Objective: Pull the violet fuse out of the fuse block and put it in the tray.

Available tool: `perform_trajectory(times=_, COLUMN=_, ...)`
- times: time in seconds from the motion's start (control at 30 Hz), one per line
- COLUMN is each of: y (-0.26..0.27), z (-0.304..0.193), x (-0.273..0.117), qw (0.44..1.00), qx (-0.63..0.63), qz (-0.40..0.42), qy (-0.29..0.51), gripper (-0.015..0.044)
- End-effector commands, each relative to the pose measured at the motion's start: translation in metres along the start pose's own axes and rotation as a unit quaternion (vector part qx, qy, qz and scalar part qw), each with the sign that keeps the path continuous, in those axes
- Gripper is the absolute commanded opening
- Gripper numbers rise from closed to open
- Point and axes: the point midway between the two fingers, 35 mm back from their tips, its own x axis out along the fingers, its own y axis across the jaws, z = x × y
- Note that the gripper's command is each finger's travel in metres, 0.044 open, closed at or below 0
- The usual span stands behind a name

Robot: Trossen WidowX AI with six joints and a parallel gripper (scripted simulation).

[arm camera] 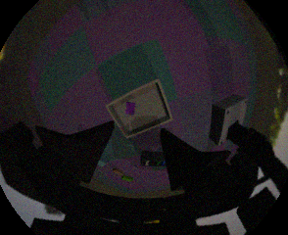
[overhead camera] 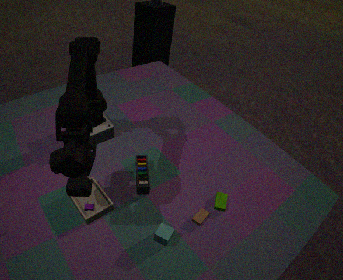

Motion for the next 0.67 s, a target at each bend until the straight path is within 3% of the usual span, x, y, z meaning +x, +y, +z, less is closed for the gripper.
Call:
perform_trajectory(times=0.0, y=-0.0009, z=-0.0006, x=0.0005, qw=1.000, qx=-0.002, qz=-0.003, qy=0.002, gripper=0.0330)
perform_trajectory(times=0.63, y=-0.0005, z=0.0000, x=0.0009, qw=1.000, qx=0.000, qz=-0.002, qy=0.000, gripper=0.0330)
